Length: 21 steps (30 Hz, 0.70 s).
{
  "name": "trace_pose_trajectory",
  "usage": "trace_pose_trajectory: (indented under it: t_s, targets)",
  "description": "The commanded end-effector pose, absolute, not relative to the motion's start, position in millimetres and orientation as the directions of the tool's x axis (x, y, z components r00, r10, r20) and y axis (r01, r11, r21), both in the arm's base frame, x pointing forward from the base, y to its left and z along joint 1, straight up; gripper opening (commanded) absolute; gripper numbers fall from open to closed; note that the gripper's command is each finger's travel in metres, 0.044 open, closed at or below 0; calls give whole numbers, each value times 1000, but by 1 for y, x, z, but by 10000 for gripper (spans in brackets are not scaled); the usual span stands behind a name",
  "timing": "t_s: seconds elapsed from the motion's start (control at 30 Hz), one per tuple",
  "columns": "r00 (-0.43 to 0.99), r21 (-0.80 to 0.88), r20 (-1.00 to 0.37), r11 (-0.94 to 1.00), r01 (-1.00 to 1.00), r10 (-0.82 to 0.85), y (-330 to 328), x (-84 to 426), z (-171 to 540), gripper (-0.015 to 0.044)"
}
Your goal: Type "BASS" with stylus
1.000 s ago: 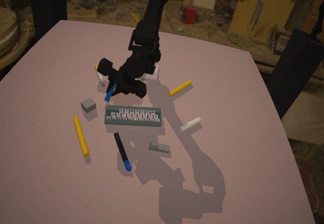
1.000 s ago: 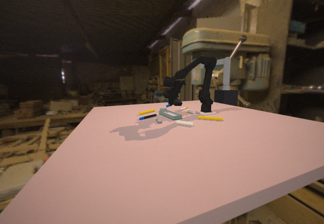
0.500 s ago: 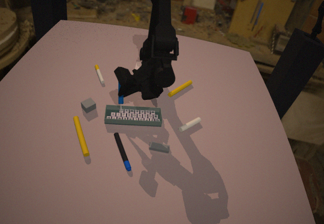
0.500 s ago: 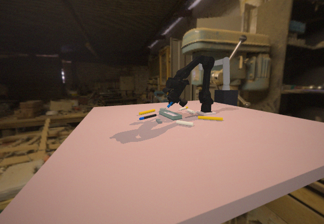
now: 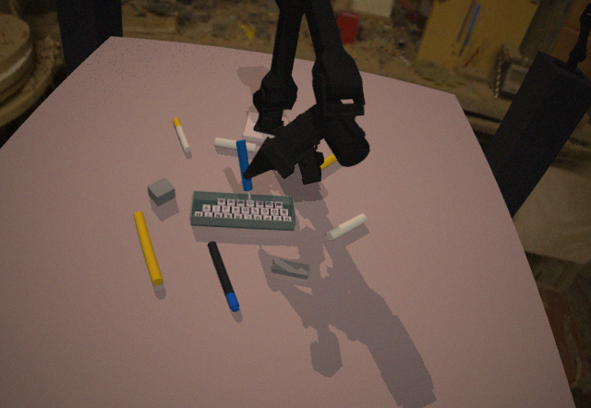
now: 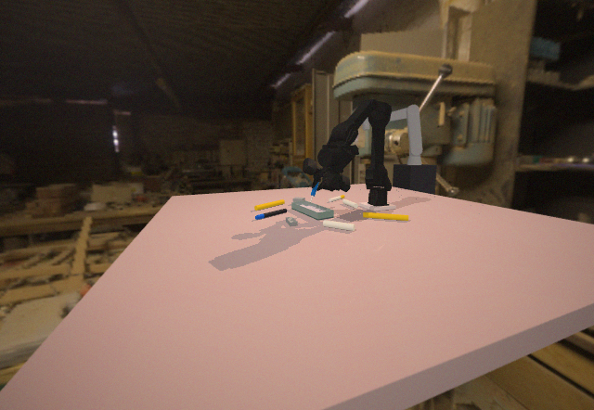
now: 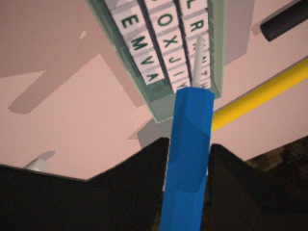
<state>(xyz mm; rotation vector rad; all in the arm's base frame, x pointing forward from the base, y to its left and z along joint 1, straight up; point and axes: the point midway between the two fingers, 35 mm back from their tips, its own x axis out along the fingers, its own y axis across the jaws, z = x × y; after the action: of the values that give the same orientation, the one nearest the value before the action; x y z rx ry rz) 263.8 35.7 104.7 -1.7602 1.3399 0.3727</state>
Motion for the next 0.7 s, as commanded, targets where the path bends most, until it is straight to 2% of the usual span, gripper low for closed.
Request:
trace_pose_trajectory:
  t_s: [0.0, 0.47, 0.67]
  targets:
    - [423, -372, -640, -223, -901, -641, 53, 263, 109, 0]
    - [591, -73, -524, -658, -749, -614, 107, 252, 126, 0]
    - [622, -12, -501, -714, -700, -601, 117, 249, 130, 0]
